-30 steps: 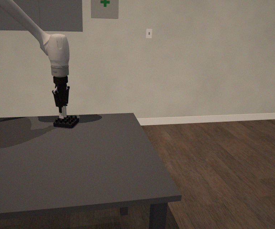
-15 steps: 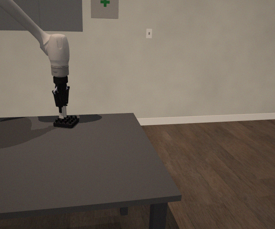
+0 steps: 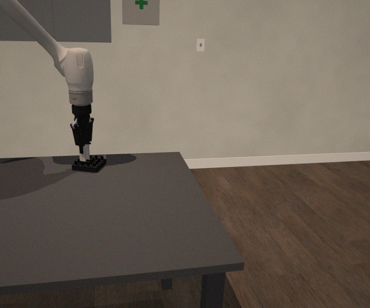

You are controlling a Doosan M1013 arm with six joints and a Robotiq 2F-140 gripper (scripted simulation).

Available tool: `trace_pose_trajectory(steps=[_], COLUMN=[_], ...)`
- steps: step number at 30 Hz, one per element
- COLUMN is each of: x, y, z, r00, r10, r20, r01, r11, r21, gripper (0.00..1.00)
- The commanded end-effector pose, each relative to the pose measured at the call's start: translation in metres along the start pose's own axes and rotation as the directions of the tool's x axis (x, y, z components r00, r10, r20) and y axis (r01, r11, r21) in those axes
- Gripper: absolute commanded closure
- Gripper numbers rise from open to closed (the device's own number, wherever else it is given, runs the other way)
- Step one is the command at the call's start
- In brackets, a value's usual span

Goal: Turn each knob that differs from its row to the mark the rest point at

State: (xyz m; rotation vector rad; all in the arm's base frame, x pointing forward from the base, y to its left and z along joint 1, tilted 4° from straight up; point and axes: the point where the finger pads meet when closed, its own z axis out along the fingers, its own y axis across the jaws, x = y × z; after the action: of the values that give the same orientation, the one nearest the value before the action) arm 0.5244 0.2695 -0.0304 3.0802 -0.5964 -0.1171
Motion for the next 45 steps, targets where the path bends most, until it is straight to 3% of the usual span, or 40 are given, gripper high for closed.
trace_pose_trajectory(steps=[1,45], x=[0.0,0.0], y=[0.0,0.0], z=[0.0013,0.0058], r00=[1.0,1.0], r10=[0.0,0.0], r20=[0.0,0.0], r01=[0.0,0.0], r11=[1.0,1.0], r21=[0.0,0.0], gripper=[0.88,0.88])
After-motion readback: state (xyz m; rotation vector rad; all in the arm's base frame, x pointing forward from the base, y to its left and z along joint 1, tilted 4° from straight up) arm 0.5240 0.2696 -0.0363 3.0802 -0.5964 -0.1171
